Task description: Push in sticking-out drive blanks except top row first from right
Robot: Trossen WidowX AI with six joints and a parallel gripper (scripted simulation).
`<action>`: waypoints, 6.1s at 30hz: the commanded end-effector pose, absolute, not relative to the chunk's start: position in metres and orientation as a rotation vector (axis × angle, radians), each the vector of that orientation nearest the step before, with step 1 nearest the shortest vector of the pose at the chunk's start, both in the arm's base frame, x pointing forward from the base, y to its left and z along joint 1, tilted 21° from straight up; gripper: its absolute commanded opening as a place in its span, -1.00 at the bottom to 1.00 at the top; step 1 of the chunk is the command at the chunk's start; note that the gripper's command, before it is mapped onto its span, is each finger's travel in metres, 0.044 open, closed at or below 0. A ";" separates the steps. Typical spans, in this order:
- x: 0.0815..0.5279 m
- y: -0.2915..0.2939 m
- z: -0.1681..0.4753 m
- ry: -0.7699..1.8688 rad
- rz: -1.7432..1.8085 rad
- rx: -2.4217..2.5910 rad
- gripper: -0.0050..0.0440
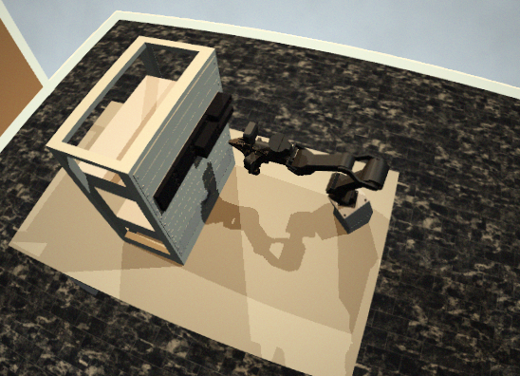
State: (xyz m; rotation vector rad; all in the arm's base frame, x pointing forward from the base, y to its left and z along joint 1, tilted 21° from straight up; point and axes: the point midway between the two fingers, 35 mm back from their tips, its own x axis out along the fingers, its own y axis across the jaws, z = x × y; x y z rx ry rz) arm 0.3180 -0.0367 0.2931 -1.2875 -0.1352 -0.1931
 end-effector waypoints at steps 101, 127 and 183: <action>0.363 -0.018 0.320 -0.150 -0.218 -1.291 -0.80; 0.372 -0.019 0.323 -0.150 -0.218 -1.291 -0.80; 0.382 -0.020 0.326 -0.150 -0.218 -1.291 -0.80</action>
